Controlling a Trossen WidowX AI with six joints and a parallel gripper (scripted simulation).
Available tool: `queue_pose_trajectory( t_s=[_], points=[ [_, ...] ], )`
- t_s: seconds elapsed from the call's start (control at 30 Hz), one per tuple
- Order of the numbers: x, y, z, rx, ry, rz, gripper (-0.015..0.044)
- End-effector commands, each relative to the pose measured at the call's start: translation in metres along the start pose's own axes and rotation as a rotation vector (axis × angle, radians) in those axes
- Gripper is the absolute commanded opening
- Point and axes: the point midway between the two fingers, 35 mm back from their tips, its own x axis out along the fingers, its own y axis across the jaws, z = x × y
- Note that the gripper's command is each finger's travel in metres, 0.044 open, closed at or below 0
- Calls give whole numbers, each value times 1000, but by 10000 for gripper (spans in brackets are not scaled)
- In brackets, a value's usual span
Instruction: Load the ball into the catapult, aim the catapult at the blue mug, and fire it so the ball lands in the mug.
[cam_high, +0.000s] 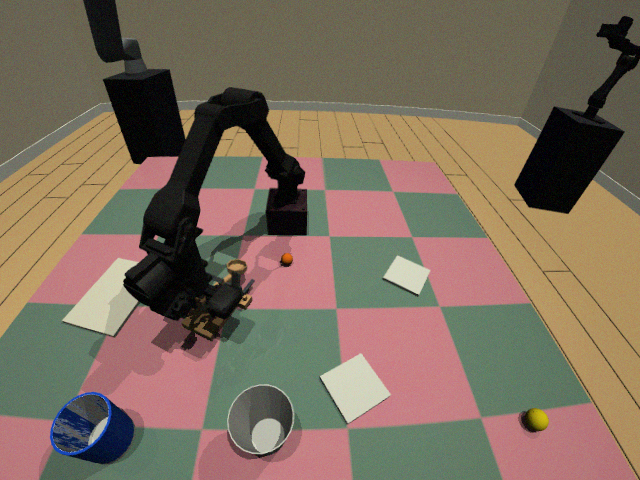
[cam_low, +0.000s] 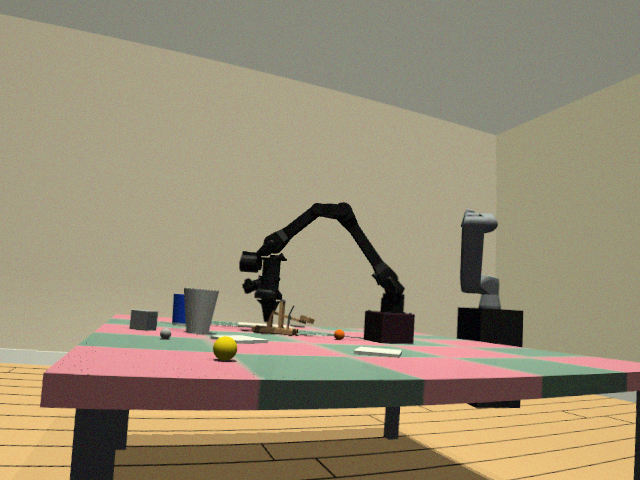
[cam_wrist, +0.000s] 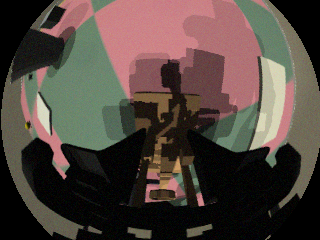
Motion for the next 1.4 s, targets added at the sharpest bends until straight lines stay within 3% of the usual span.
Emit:
queue_pose_trajectory(
  t_s=[0.0,0.1,0.57,0.67,0.83,1.1,1.3,1.33,1.37],
  points=[
    [-1,0,1,0,-2,0,0],
    [-1,0,1,0,-2,0,0],
    [-1,0,1,0,-2,0,368],
    [-24,0,3,0,-2,0,440],
    [-98,0,-1,0,-1,0,440],
    [-89,0,3,4,-10,0,440],
    [-151,0,-1,3,-39,-1,440],
    [-151,0,-1,3,-39,-1,440],
    [-124,1,-4,3,-7,0,414]
  ],
)
